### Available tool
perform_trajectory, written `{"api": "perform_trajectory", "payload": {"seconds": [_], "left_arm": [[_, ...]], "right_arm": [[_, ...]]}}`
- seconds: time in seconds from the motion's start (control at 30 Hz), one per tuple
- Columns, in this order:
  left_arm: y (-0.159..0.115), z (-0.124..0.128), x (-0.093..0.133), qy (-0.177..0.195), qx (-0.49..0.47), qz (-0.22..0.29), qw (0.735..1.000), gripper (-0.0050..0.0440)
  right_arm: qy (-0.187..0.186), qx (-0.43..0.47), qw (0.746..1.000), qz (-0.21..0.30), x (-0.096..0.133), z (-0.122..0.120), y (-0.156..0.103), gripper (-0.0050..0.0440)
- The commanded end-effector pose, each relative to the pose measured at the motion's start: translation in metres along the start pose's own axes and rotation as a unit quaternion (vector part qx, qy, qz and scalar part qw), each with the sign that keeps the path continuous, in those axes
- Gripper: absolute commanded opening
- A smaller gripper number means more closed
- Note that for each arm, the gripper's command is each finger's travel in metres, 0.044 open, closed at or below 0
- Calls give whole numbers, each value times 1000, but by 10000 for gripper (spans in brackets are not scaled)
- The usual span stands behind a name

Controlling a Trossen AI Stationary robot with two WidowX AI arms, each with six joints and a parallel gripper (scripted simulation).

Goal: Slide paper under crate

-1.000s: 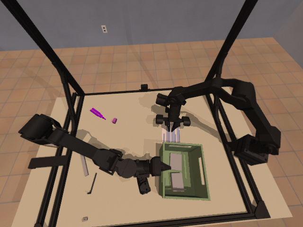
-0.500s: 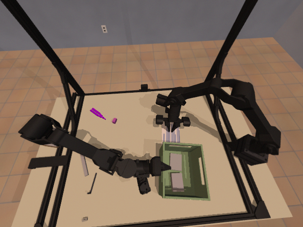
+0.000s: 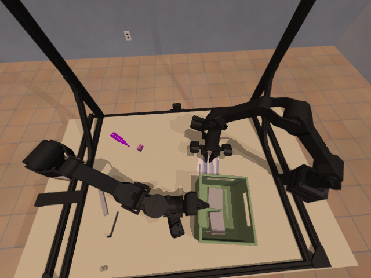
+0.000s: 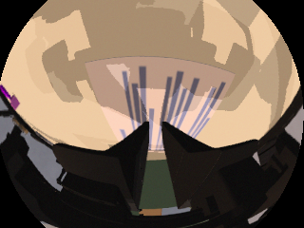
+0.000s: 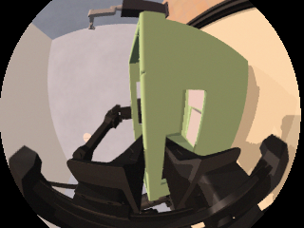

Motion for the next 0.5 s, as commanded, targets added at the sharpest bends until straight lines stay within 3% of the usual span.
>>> {"api": "perform_trajectory", "payload": {"seconds": [0.0, 0.47], "left_arm": [[-3, -6, -9, -11, -3, -3, 1000, 60], [-11, -8, -14, -11, -3, -3, 1000, 60]], "right_arm": [[40, 9, 999, 8, 6, 35, -8, 0], [40, 9, 999, 8, 6, 35, -8, 0]]}}
Point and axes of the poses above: on each arm, the point midway between the two fingers, 35 mm back from their tips, its own x axis back along the fingers, its own z axis across the jaws, y = z × x, the point moved 5 cm from there along x, back along the fingers, and after that the axes turned 13 degrees about -x, right-handed, at the moved point
